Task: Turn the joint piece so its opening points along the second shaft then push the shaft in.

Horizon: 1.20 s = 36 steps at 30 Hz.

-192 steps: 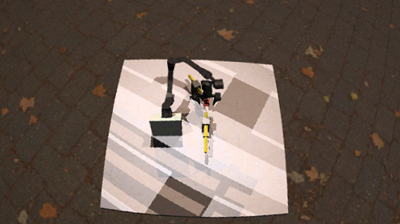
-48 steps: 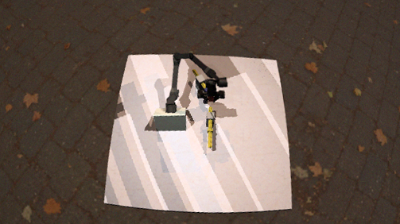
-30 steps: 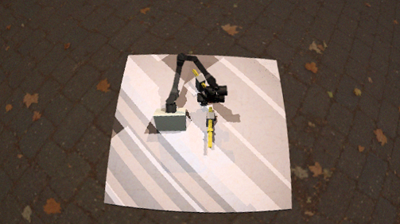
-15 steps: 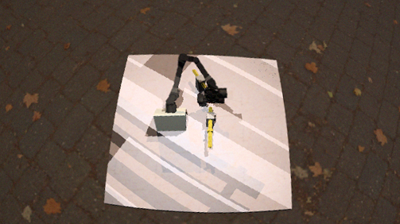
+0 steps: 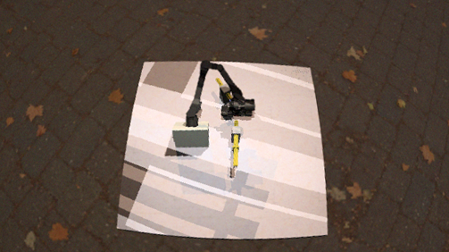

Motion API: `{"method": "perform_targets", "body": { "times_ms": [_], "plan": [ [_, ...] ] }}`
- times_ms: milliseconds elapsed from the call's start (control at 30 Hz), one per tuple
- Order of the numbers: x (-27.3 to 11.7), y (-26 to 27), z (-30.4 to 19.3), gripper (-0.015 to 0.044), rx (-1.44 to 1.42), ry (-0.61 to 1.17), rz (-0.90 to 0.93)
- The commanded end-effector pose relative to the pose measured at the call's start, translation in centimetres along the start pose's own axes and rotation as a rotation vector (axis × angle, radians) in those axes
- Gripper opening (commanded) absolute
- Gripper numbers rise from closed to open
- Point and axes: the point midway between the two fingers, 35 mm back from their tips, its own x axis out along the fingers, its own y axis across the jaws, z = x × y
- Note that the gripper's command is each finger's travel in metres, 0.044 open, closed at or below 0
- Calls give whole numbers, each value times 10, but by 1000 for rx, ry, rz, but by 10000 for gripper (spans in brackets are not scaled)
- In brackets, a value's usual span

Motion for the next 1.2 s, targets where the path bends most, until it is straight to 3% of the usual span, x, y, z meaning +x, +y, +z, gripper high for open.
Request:
{"method": "perform_targets", "body": {
  "times_ms": [0, 533, 700, 800, 1167],
  "plan": [
    [0, 0, 0, 0, 0, -5, 0],
    [0, 0, 0, 0, 0, -2, 0],
    [0, 0, 0, 131, 0, -2, 0],
    [0, 0, 0, 147, 0, -2, 0],
    [0, 0, 0, 436, 0, -2, 0]
  ]
}}
